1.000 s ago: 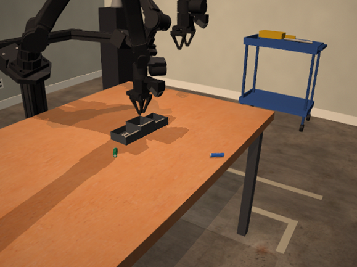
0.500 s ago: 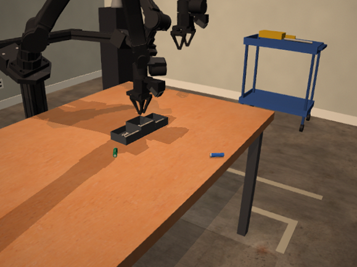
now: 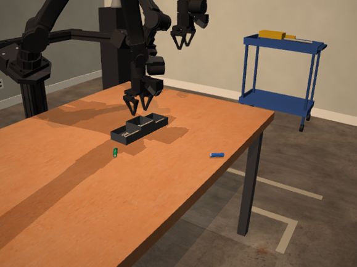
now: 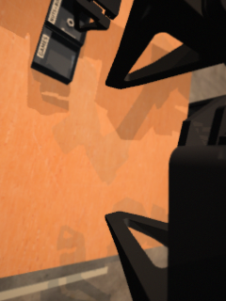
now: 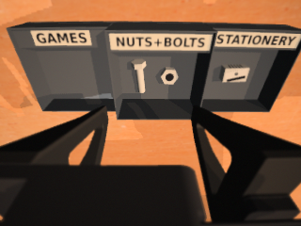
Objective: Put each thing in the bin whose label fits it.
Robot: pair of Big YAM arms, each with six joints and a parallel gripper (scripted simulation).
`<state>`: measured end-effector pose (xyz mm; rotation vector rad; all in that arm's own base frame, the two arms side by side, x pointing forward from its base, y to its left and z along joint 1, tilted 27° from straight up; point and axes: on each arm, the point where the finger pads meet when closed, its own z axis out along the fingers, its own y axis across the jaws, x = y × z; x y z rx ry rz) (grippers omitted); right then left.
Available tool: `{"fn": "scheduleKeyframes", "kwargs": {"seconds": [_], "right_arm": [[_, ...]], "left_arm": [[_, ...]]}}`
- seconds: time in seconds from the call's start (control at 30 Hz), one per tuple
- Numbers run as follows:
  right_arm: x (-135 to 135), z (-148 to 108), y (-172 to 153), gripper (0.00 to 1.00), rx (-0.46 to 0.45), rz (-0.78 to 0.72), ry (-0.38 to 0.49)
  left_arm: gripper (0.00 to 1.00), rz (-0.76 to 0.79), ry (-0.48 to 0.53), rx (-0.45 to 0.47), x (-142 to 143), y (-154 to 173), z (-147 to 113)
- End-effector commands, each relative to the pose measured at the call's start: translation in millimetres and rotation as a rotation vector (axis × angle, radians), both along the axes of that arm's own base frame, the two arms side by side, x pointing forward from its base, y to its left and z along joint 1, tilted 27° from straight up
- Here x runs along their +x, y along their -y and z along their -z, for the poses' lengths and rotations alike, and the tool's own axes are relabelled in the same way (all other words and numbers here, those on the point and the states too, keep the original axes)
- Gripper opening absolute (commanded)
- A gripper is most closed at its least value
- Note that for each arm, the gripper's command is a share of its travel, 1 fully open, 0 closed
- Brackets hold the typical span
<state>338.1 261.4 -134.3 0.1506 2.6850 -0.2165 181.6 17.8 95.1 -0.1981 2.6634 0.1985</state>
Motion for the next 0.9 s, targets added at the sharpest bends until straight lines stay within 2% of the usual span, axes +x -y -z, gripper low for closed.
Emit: {"fn": "scheduleKeyframes", "kwargs": {"seconds": [0.0,0.33,0.43,0.67,0.87], "right_arm": [[-8,-21,-8,1.00,0.014,0.001,0.014],[-26,-57,-15,1.00,0.015,0.001,0.013],[-21,-60,-7,1.00,0.015,0.027,0.013],[-39,-85,-20,1.00,0.015,0.001,0.013],[-40,-115,-37,1.00,0.041,0.002,0.031]], "left_arm": [[1.00,-0.001,-0.014,0.002,-5,-2,5],[1.00,-0.001,-0.014,0.002,-5,-2,5],[1.00,-0.001,-0.014,0.002,-5,-2,5],[1.00,-0.001,-0.014,0.002,-5,-2,5],[1.00,-0.001,-0.014,0.002,-5,-2,5]]}}
